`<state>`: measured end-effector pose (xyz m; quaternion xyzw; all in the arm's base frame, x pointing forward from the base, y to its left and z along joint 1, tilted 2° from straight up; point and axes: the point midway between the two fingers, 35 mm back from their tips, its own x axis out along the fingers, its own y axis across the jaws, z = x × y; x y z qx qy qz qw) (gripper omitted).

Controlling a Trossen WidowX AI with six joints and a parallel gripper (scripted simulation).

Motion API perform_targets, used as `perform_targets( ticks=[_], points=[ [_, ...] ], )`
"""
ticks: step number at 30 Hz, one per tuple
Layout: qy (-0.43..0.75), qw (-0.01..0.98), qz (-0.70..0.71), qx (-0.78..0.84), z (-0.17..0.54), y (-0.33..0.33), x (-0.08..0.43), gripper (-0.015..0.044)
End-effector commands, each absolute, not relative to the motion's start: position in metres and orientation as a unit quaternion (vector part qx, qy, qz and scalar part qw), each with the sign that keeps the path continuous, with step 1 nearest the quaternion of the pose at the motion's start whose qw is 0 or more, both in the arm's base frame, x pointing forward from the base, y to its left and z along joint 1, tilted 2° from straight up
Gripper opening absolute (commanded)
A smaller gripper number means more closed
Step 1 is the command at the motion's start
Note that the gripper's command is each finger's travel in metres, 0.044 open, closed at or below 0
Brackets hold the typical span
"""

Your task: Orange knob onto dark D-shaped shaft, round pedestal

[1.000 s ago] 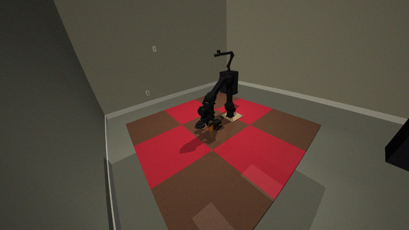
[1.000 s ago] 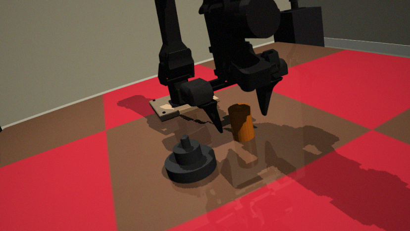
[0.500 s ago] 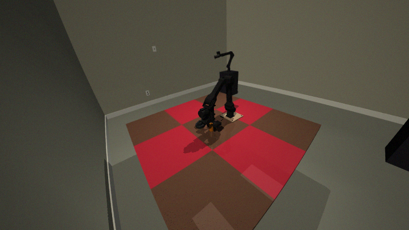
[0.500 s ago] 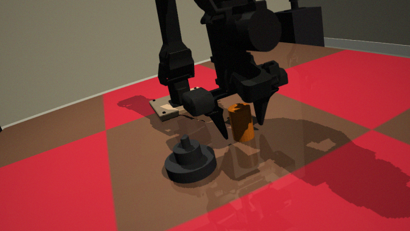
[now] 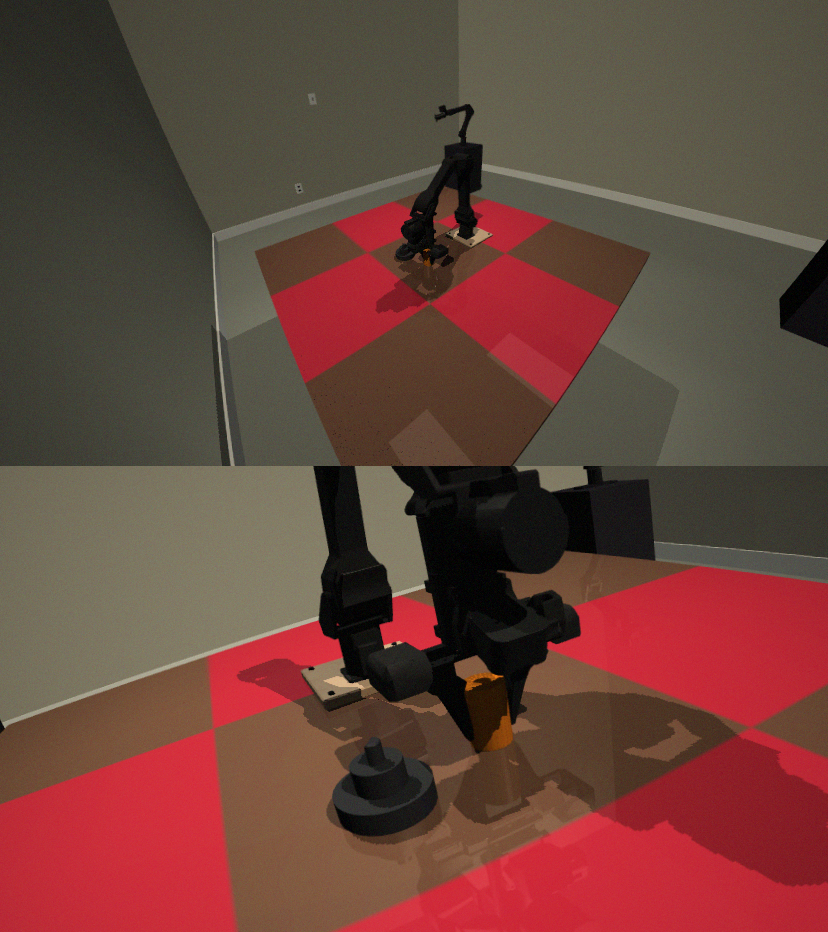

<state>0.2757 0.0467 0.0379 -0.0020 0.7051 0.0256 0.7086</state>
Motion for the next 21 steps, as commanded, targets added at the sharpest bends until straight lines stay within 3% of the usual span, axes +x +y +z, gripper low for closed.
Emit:
perform_targets(
  ticks=[1, 21],
  points=[
    [0.703, 0.711, 0.023, 0.0, 0.052, 0.047, 0.28, 0.0],
    [0.703, 0.711, 0.023, 0.0, 0.153, 0.049, 0.282, 0.0]
  ],
)
